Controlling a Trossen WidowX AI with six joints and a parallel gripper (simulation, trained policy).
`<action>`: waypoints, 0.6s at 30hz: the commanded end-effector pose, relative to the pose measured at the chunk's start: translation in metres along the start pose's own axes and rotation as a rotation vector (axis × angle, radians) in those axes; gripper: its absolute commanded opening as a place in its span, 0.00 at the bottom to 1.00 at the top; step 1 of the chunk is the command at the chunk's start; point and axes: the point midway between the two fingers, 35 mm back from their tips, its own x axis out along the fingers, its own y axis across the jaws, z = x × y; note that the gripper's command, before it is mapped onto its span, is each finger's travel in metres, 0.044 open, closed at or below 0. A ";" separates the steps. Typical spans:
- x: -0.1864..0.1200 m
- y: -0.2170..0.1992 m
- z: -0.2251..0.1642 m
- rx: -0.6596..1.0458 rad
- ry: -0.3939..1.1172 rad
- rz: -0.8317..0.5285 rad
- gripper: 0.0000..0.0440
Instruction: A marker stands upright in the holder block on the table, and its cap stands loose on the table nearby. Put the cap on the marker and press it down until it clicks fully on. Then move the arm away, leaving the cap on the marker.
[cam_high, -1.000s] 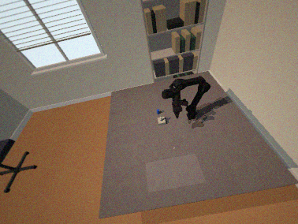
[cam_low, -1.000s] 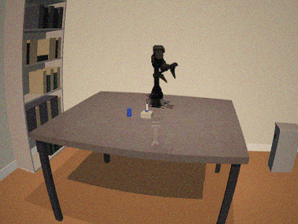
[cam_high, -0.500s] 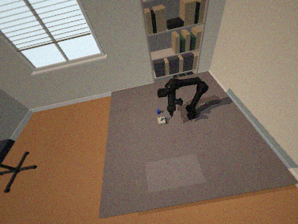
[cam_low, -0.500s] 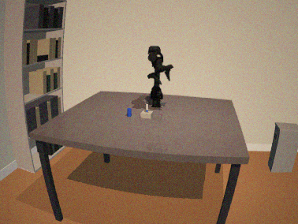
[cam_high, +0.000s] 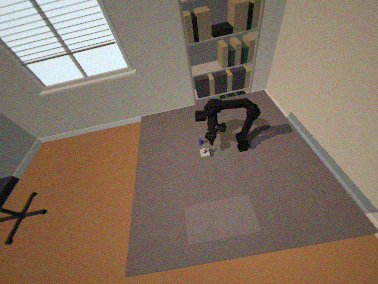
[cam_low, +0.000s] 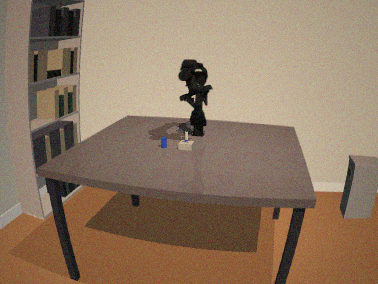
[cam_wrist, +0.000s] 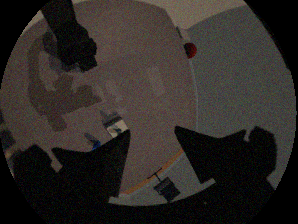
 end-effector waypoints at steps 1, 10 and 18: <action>-0.002 0.008 -0.010 0.010 0.008 0.018 0.73; -0.002 0.029 -0.031 0.049 0.015 0.056 0.73; -0.002 0.049 -0.047 0.082 0.015 0.091 0.73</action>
